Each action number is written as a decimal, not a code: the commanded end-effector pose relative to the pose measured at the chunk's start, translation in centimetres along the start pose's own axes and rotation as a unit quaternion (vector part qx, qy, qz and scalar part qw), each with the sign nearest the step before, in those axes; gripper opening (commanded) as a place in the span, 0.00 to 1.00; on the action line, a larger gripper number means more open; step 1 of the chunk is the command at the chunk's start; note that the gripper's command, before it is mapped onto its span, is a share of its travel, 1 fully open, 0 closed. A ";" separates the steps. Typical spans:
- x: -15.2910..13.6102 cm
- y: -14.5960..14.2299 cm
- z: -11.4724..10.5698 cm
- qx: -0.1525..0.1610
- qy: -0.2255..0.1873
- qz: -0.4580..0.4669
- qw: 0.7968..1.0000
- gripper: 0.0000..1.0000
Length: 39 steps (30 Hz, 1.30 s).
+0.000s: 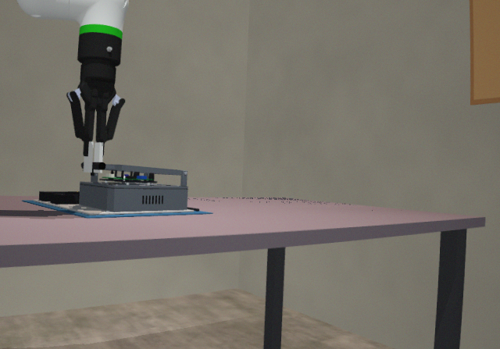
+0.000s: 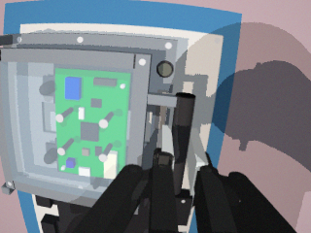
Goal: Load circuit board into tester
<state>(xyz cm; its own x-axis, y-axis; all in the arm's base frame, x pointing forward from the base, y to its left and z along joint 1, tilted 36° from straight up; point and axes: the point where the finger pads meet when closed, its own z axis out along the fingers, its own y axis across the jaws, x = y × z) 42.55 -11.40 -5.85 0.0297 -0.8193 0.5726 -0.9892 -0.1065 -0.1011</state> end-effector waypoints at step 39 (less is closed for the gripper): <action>0.0 0.0 0.5 0.000 0.000 0.000 1.000 0.00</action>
